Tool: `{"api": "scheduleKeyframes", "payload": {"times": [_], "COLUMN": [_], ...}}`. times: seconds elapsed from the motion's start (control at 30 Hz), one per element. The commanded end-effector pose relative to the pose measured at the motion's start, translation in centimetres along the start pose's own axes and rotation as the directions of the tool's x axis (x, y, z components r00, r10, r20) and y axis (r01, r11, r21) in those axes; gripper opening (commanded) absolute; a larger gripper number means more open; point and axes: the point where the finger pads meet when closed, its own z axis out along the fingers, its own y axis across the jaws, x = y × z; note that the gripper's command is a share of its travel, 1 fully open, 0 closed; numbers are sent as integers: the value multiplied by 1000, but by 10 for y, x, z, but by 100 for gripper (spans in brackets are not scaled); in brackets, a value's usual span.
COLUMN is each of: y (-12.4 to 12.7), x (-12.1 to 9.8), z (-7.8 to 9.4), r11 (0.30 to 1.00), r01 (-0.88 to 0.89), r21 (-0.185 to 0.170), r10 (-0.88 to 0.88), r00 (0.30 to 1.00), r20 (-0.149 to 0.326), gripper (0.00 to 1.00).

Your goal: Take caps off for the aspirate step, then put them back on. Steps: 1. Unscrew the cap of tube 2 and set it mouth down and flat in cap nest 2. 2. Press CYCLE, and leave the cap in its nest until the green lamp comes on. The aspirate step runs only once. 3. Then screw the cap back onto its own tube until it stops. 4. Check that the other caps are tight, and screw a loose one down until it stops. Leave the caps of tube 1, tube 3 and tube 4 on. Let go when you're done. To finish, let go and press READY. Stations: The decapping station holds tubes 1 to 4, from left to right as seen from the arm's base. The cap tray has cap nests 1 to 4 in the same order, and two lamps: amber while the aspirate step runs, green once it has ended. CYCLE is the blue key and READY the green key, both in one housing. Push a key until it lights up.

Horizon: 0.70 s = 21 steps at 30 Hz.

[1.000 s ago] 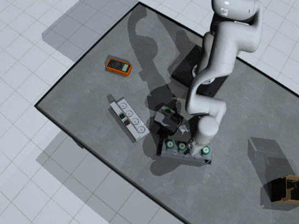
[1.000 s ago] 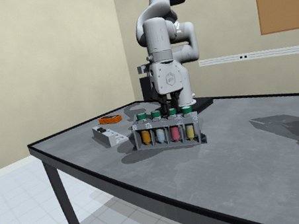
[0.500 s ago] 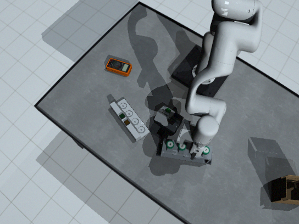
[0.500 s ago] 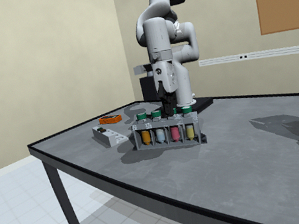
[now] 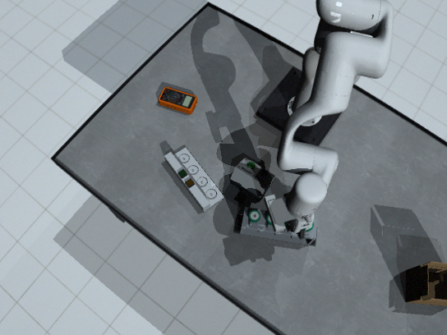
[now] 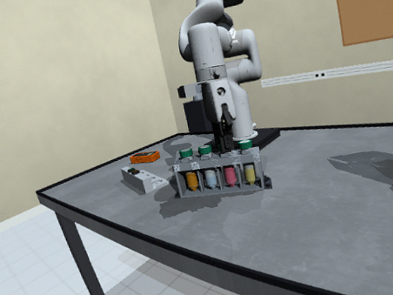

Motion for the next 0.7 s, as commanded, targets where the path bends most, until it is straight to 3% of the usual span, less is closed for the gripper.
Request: {"api": "scheduleKeyframes", "payload": {"times": [0.0,0.27,0.3,0.67], "y": [-2,-2,-2,-2], "x": [1,1,1,1], "z": [-2,-2,-2,-2], "r11": [961,950,950,950], "r01": [276,311,311,311], "r21": [4,4,4,4], "r10": [-276,-311,-311,-311], "r00": [961,950,950,950], "r20": [-4,-5,-5,-5], "gripper": [0,0,46,46]}}
